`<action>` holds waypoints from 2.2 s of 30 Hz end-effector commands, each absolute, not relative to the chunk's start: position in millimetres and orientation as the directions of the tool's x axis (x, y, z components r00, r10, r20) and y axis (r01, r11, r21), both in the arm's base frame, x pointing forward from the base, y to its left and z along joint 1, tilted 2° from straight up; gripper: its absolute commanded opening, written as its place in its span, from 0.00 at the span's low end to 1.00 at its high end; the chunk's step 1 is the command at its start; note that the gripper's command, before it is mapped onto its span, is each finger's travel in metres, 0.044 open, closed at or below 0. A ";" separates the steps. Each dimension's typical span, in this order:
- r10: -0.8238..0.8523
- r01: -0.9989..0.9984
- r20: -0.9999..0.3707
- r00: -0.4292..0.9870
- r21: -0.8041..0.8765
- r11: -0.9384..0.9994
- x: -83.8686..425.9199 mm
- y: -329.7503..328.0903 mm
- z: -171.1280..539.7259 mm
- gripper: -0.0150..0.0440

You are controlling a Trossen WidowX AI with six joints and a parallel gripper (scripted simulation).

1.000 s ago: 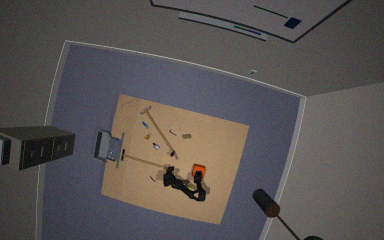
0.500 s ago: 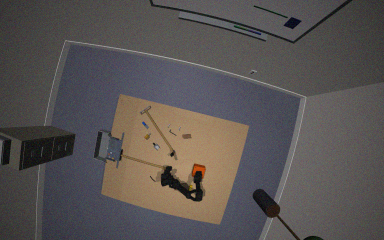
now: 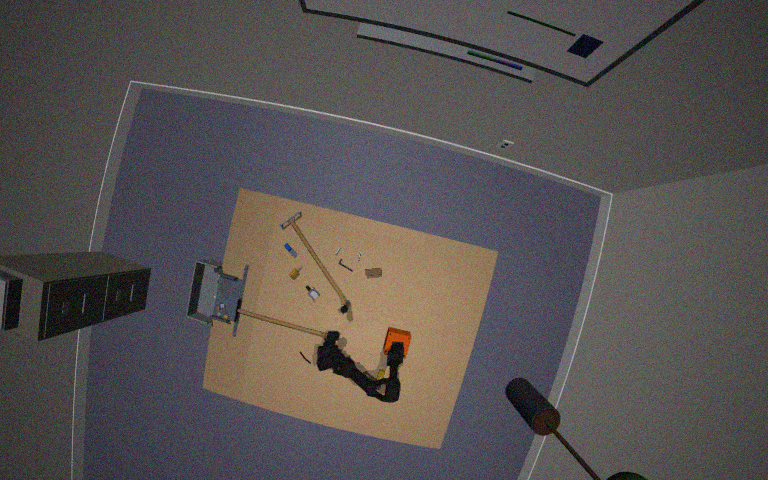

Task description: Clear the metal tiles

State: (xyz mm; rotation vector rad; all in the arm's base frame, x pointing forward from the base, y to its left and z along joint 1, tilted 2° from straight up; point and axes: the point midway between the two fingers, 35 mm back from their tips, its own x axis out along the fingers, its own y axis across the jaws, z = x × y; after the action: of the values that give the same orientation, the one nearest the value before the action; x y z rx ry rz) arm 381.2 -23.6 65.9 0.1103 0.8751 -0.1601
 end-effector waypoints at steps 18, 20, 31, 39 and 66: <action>-0.091 0.179 -0.760 0.644 0.033 0.983 410.2 -28.8 71.6 0.25; -0.091 0.179 -0.759 0.644 0.033 0.983 413.0 -28.8 71.8 0.25; -0.091 0.179 -0.759 0.645 0.033 0.983 427.9 -29.4 72.5 0.25; -0.091 0.179 -0.758 0.646 0.033 0.983 435.3 -30.9 73.3 0.25; -0.092 0.179 -0.756 0.648 0.033 0.983 473.2 -37.4 79.3 0.25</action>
State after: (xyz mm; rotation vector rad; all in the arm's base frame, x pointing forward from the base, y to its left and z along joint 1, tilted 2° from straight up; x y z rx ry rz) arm 464.8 -36.5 72.8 0.1102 0.8696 -0.1581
